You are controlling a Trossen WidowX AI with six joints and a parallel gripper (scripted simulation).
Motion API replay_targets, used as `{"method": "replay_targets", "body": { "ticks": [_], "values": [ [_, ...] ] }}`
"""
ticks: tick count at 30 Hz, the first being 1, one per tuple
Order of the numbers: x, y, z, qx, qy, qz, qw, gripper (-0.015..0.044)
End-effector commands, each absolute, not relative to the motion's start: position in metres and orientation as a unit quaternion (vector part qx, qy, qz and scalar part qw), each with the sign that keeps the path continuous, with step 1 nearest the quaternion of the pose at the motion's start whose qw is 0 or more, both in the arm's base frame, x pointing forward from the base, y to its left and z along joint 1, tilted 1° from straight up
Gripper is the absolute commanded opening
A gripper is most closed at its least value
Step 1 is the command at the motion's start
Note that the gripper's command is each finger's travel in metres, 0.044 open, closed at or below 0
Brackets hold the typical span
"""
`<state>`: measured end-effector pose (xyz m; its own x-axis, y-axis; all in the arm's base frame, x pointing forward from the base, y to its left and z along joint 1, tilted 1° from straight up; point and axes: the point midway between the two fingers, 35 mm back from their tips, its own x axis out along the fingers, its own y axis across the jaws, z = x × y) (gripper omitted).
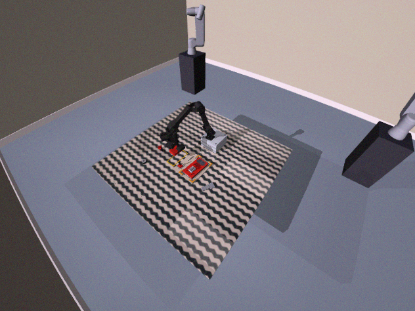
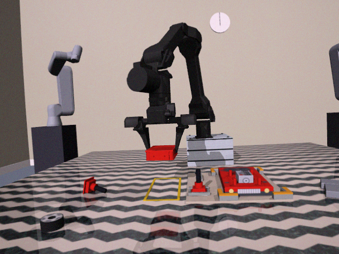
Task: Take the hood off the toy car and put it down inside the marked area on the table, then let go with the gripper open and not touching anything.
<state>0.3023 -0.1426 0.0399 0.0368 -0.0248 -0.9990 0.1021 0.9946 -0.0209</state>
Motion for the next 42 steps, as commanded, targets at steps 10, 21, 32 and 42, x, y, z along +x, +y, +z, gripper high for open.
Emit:
{"method": "replay_targets", "body": {
  "ticks": [10,21,32,42],
  "values": [
    [0.303,-0.143,0.028,0.027,0.693,-0.042,0.719,0.0000],
    [0.303,-0.143,0.018,0.027,0.693,-0.042,0.719,0.0000],
    [0.303,-0.143,0.008,0.027,0.693,-0.042,0.719,0.0000],
    [0.303,-0.143,-0.001,0.027,0.693,-0.041,0.719,0.0000]
  ]
}}
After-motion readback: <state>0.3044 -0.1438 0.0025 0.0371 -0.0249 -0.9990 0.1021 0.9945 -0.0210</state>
